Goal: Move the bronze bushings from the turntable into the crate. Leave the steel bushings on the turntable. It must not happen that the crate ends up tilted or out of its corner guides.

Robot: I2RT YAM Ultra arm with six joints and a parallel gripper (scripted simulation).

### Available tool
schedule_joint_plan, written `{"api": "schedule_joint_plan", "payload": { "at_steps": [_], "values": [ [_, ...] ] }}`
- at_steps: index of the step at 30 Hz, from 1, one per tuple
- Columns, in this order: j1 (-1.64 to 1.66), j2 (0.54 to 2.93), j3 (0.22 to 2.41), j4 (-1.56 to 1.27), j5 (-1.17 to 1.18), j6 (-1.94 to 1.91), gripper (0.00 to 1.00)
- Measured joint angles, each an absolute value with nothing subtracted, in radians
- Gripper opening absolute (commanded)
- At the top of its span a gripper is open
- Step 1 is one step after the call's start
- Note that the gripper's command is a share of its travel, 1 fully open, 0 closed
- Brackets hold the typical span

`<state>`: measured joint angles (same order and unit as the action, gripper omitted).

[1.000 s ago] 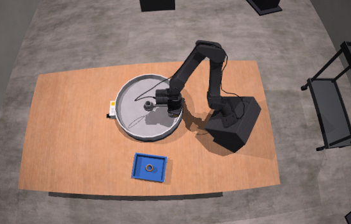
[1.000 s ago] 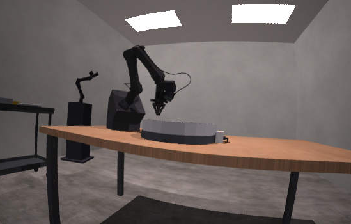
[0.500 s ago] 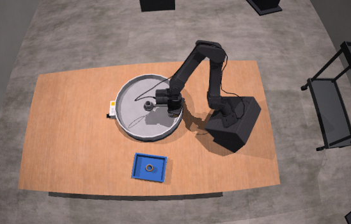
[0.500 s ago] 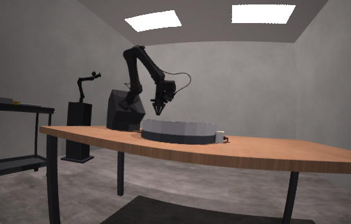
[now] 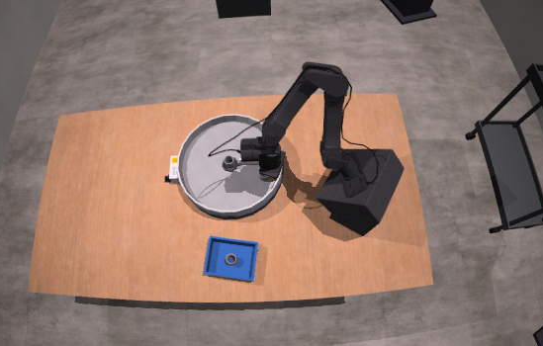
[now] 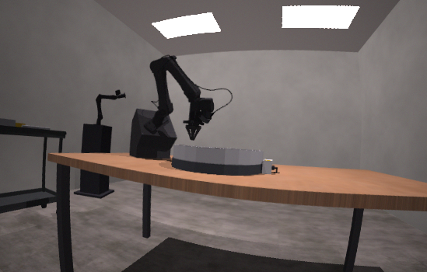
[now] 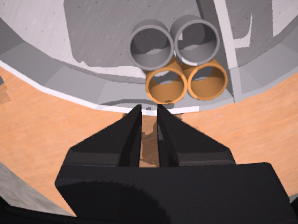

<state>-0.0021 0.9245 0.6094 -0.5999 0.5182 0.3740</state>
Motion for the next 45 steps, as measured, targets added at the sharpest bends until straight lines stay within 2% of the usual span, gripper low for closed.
{"api": "schedule_joint_plan", "payload": {
  "at_steps": [32, 45],
  "values": [
    [-0.003, 0.926, 0.610, -0.599, 0.518, 0.373, 0.13],
    [-0.070, 0.990, 0.566, -0.488, 0.482, 0.320, 0.13]
  ]
}}
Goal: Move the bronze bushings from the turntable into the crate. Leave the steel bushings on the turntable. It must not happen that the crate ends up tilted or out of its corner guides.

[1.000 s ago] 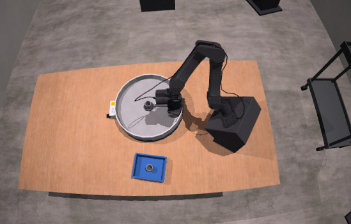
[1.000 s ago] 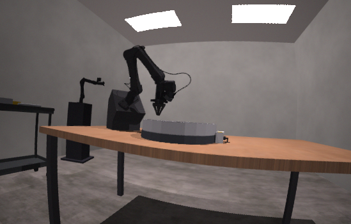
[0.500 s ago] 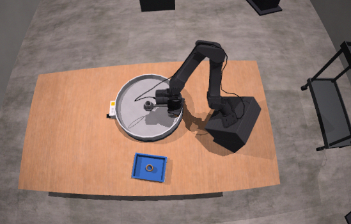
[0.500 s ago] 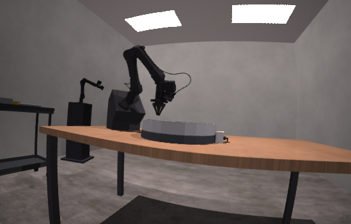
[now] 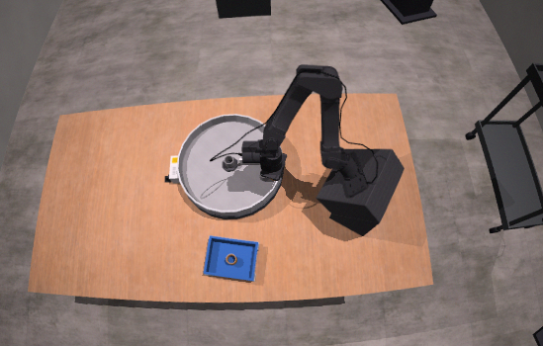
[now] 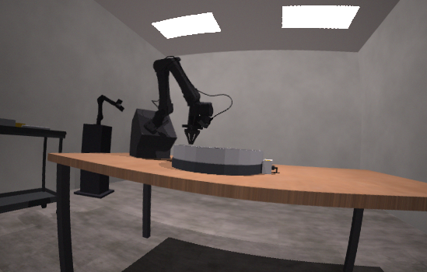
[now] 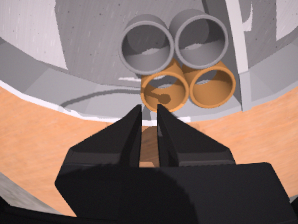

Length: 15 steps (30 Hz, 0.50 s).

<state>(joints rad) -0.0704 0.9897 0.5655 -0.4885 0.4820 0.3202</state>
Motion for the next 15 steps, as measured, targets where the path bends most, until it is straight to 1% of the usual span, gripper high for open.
{"api": "schedule_joint_plan", "payload": {
  "at_steps": [15],
  "values": [
    [-0.070, 0.992, 0.569, -0.466, 0.479, 0.316, 0.13]
  ]
}}
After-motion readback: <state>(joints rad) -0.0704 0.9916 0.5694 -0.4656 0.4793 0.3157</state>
